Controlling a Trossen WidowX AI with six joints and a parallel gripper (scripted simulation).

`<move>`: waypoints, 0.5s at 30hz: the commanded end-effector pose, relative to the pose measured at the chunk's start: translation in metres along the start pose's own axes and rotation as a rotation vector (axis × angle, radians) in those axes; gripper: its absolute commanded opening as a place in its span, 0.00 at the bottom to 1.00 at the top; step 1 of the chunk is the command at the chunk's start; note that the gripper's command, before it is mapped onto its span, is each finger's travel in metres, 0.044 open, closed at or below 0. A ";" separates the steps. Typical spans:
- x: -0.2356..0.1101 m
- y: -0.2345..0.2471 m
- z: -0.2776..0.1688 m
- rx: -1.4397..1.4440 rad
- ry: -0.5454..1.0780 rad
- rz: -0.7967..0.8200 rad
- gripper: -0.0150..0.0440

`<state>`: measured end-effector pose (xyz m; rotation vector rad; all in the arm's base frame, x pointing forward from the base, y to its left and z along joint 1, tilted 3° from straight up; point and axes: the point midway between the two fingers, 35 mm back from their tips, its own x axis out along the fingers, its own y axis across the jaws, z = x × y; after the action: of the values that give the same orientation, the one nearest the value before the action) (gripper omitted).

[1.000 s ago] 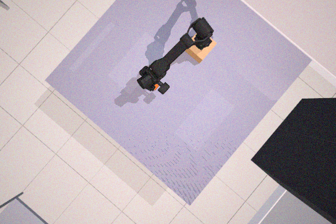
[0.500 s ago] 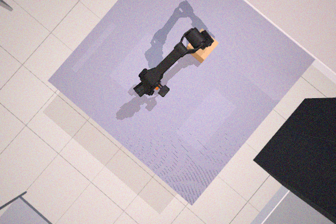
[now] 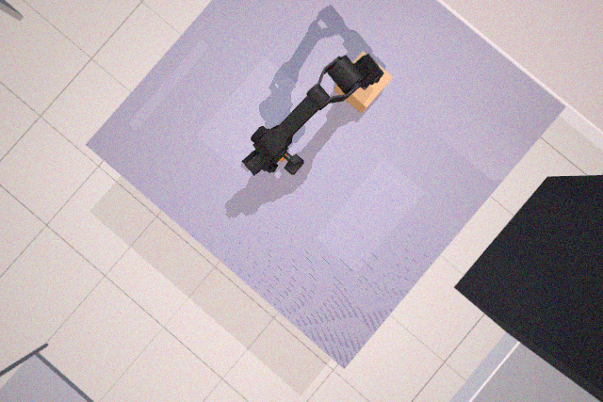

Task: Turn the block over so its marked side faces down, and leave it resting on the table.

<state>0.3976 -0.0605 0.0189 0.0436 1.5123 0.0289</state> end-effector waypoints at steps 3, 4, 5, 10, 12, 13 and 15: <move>0.011 0.000 -0.003 0.002 0.016 -0.002 1.00; 0.011 0.000 -0.003 0.002 0.016 -0.002 1.00; 0.012 0.000 -0.003 0.002 0.016 -0.002 1.00; 0.020 0.000 -0.003 0.002 0.016 -0.002 1.00; 0.023 0.000 -0.003 0.002 0.016 -0.002 1.00; 0.025 0.000 -0.003 0.002 0.016 -0.002 1.00; 0.028 0.000 -0.003 0.002 0.016 -0.002 1.00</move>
<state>0.3985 -0.0597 0.0013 0.0427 1.5137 0.0303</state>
